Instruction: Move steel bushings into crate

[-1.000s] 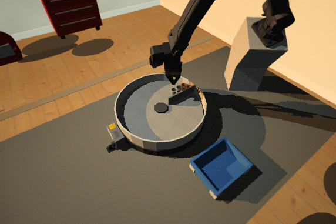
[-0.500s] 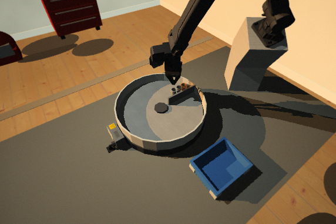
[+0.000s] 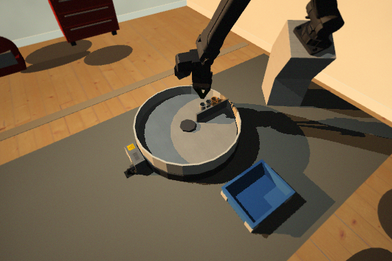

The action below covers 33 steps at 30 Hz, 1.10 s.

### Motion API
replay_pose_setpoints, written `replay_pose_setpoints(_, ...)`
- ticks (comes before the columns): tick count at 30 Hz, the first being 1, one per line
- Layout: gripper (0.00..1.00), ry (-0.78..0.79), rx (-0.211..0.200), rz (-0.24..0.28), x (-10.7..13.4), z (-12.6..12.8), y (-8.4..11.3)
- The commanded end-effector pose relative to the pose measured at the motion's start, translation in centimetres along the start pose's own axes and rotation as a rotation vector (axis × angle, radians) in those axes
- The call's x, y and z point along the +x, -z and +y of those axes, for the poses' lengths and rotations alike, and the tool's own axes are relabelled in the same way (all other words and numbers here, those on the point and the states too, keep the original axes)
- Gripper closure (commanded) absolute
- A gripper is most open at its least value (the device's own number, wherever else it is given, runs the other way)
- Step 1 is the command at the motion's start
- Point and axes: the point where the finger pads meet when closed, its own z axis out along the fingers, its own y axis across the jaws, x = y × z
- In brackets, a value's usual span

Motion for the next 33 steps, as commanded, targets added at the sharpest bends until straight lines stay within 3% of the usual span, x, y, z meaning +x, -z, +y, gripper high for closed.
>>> replay_pose_setpoints(1, 0.88, 0.008, -0.011, -0.043, -1.5, 0.2, 1.4)
replay_pose_setpoints(25, 0.88, 0.009, -0.013, -0.046, -1.6, 0.2, 1.4)
replay_pose_setpoints(28, 0.88, 0.010, -0.003, -0.015, -0.7, 0.5, -1.3)
replay_pose_setpoints(33, 0.88, 0.009, -0.003, -0.013, -0.6, 0.4, -2.7)
